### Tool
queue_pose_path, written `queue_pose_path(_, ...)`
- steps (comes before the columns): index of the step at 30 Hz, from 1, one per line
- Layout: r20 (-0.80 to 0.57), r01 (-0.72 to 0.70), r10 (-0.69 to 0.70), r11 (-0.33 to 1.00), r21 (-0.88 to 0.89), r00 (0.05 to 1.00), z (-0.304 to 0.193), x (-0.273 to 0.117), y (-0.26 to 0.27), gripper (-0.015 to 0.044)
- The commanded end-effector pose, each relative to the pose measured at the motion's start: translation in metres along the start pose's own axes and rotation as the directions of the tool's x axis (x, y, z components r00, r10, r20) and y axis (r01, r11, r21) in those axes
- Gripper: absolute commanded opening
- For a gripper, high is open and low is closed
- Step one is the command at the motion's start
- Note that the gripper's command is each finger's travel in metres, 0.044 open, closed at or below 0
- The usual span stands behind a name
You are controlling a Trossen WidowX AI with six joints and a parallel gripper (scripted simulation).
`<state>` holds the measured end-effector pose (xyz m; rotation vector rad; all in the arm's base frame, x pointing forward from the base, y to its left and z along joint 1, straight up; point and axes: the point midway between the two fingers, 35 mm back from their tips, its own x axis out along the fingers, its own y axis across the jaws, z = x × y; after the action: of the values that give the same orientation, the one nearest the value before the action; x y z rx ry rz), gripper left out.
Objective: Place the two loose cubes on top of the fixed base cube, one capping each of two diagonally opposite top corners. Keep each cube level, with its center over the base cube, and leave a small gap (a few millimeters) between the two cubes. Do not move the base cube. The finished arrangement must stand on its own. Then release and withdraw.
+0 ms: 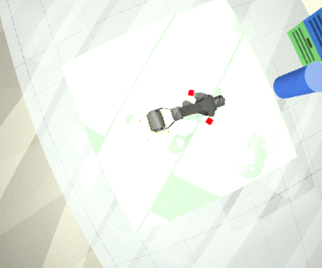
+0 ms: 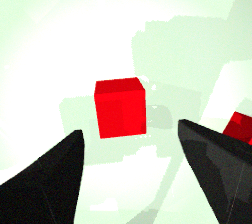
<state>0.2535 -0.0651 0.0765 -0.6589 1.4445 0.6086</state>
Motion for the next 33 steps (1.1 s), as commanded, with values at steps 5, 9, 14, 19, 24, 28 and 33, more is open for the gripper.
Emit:
queue_pose_path(5, -0.002, -0.015, 0.015, 1.0, -0.004, 1.0, -0.001, 0.012, 0.003, 0.0265)
queue_pose_path(9, -0.002, -0.015, 0.015, 1.0, -0.004, 1.0, -0.001, 0.019, 0.003, 0.0265)
queue_pose_path(14, -0.002, -0.015, 0.015, 1.0, -0.004, 1.0, -0.001, 0.027, 0.003, 0.0265)
queue_pose_path(19, -0.002, -0.015, 0.015, 1.0, -0.004, 1.0, -0.001, 0.035, 0.003, 0.0265)
queue_pose_path(24, -0.002, -0.015, 0.015, 1.0, -0.004, 1.0, -0.001, 0.041, 0.004, 0.0265)
queue_pose_path(28, -0.002, -0.015, 0.015, 1.0, -0.004, 1.0, -0.001, 0.041, 0.004, 0.016)
queue_pose_path(33, -0.002, -0.015, 0.015, 1.0, -0.004, 1.0, -0.001, 0.041, 0.004, 0.0105)
